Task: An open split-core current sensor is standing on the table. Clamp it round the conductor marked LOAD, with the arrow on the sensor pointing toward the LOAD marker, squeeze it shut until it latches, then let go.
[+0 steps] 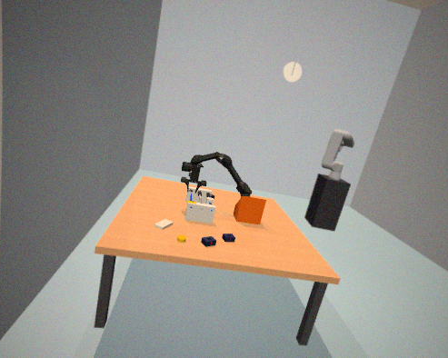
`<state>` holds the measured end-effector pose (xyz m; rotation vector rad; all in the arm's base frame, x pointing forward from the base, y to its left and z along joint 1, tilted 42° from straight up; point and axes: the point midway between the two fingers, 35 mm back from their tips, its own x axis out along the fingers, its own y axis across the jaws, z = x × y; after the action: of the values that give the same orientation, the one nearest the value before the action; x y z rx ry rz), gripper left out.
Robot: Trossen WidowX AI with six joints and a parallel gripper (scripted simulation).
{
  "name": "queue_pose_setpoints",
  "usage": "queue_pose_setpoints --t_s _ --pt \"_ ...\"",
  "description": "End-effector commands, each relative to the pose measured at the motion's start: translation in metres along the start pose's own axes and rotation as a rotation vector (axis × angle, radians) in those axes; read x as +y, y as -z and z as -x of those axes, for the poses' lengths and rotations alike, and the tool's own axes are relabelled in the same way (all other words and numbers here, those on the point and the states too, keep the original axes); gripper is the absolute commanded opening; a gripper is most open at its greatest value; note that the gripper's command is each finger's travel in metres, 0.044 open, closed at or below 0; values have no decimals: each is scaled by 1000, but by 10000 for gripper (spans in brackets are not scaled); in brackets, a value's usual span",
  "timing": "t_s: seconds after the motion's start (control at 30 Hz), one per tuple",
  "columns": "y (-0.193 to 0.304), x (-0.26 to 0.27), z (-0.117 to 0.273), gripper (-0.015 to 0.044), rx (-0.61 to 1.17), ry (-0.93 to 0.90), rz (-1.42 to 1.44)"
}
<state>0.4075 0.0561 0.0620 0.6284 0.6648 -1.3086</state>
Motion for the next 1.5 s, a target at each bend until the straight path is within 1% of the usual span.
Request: queue_pose_setpoints --t_s 0.0,0.4,0.67,0.77,0.8,1.07,1.47 --pt "0 0 0 131 -1 0 -1" --pt "0 0 0 440 -1 0 -1" --pt "0 0 -3 440 -2 1 -1" --pt "3 0 -33 440 -7 13 1" --pt "3 0 -35 440 -8 15 1" --pt "3 0 -38 440 -8 15 1" --pt "3 -1 -57 440 -9 14 1"
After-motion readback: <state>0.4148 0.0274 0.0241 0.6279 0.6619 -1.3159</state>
